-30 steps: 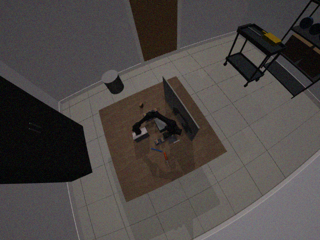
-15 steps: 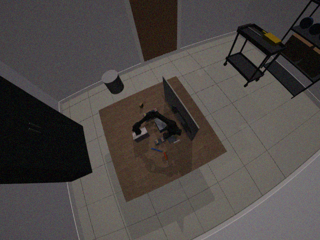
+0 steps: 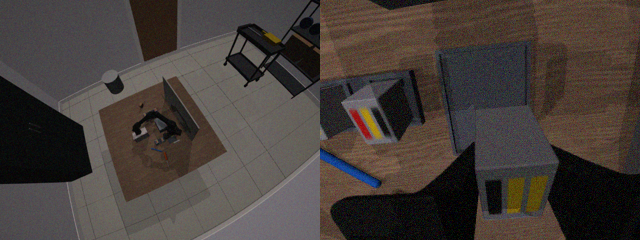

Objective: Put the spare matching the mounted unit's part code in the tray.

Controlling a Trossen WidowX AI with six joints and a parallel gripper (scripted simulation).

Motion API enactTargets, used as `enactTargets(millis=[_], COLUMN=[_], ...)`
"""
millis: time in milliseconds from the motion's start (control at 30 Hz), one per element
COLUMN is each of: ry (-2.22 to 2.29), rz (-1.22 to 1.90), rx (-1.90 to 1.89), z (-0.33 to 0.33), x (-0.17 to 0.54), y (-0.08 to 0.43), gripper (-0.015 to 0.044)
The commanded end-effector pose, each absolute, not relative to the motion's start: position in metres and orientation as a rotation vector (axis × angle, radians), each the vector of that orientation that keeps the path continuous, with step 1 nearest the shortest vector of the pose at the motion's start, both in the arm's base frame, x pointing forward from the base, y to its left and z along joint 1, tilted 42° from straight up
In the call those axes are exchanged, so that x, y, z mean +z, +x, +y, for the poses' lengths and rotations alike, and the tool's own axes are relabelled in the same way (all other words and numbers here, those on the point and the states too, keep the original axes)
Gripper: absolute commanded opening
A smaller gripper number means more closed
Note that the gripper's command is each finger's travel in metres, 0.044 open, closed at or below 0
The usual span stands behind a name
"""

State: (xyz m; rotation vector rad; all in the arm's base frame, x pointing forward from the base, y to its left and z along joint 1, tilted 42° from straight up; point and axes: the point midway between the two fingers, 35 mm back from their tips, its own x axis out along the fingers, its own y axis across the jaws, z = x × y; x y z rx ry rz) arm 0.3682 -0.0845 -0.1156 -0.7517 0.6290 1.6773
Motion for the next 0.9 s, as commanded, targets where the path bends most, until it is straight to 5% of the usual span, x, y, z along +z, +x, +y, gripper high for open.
enactTargets(millis=[0, 867], ry=[-0.747, -0.746], rz=[0.627, 0.626], rx=[1.672, 1.672], z=[-0.082, -0.068], x=[-0.119, -0.134], y=[0.368, 0.363], gripper=[0.0000, 0.0000])
